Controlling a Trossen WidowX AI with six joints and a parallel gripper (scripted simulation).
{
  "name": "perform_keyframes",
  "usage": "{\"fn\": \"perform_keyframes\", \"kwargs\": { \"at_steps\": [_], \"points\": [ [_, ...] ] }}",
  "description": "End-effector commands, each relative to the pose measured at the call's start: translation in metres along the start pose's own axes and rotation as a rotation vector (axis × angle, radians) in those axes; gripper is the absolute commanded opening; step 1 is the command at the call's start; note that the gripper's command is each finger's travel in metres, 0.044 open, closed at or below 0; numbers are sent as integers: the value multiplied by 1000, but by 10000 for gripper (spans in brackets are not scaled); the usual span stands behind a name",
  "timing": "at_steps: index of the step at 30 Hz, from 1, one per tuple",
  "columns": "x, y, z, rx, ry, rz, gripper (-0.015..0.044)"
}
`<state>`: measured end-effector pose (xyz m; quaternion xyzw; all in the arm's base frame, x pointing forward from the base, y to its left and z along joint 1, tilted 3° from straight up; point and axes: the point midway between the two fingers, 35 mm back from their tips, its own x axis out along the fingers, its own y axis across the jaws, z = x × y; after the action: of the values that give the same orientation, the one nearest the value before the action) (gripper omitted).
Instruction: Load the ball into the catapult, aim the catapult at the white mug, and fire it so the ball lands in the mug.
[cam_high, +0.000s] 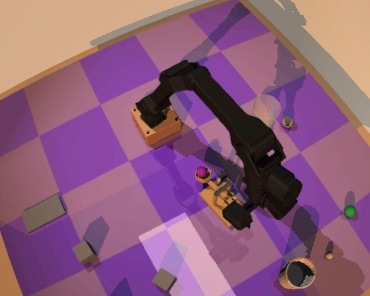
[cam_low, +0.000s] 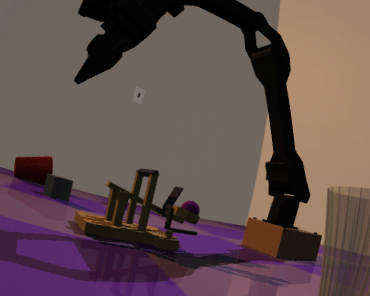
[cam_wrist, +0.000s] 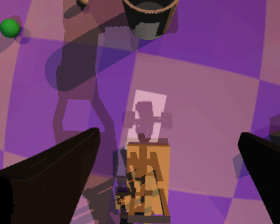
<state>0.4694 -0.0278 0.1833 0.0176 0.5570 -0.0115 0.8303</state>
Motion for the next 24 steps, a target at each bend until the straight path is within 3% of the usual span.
{"fn": "perform_keyframes", "kwargs": {
  "at_steps": [1, 9, 24],
  "points": [
    [-3, -1, 43, 10, -139, -7, 440],
    [-17, 0, 115, 14, -387, -9, 440],
    [-17, -12, 115, 30, -390, -21, 440]
  ]
}}
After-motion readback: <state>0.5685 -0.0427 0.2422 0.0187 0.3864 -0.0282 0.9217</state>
